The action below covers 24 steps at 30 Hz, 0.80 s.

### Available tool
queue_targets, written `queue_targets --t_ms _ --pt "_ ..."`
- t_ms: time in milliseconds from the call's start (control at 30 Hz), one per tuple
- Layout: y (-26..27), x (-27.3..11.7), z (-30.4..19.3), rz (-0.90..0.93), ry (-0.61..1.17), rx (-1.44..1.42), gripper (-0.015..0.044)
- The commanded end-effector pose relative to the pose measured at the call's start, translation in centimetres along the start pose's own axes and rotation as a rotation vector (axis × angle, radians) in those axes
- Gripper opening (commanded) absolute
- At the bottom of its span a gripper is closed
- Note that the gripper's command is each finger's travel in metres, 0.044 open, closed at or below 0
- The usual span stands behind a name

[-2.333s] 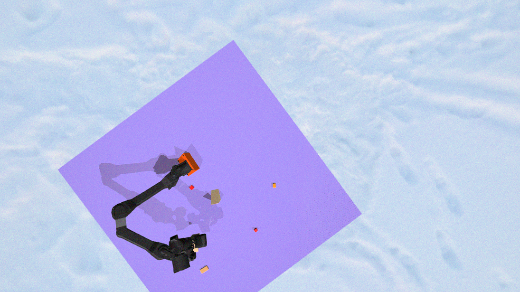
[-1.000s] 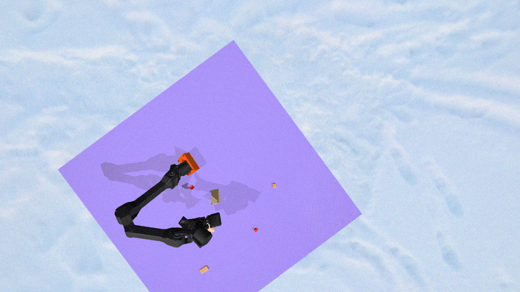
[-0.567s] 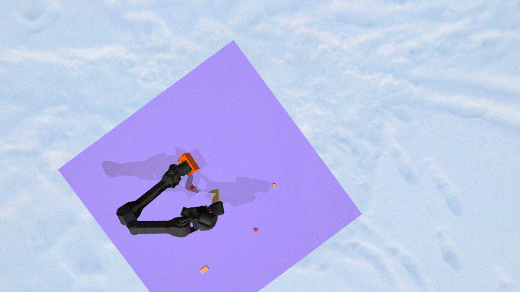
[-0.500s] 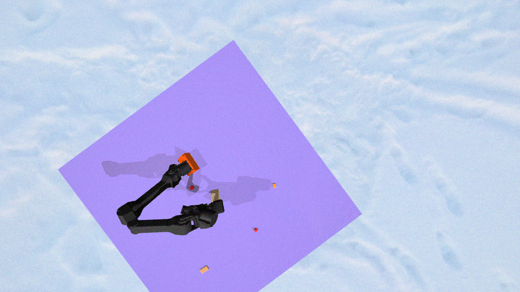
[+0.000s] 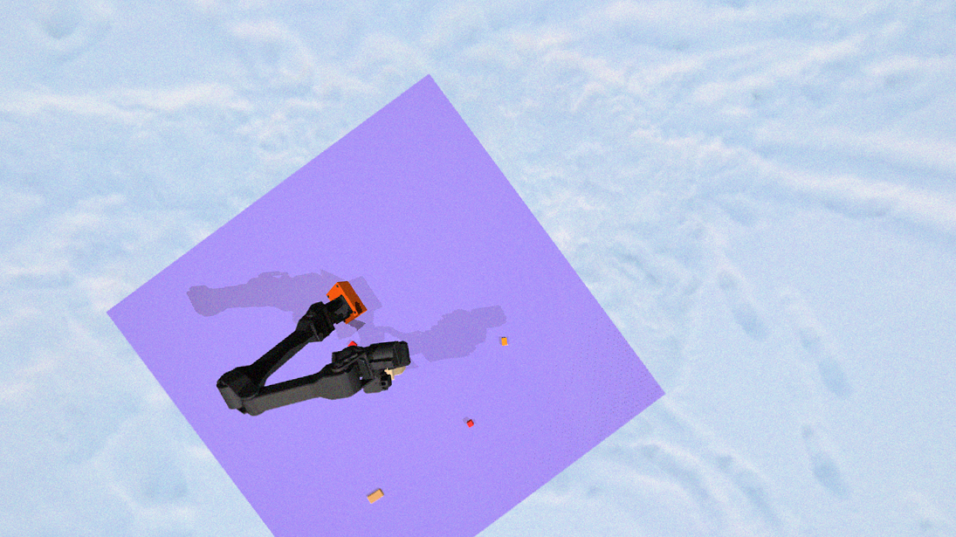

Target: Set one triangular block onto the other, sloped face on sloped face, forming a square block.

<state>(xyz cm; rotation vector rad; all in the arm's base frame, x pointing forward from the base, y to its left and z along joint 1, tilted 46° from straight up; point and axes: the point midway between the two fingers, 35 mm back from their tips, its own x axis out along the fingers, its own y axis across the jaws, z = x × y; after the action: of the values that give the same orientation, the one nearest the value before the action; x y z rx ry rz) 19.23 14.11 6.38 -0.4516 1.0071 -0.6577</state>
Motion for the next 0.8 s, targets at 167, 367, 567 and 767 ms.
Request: queue_targets --t_ms 167,367,567,767 --pt "-0.6 -1.2 -3.2 -0.065 -0.047 0.021 0.0000" --pt "-0.6 0.0 -3.1 -0.063 -0.045 0.020 0.0000" --pt "-0.6 2.9 -2.8 -0.060 -0.045 0.020 0.0000" --pt "-1.0 5.7 -2.7 -0.064 -0.048 0.021 0.0000"
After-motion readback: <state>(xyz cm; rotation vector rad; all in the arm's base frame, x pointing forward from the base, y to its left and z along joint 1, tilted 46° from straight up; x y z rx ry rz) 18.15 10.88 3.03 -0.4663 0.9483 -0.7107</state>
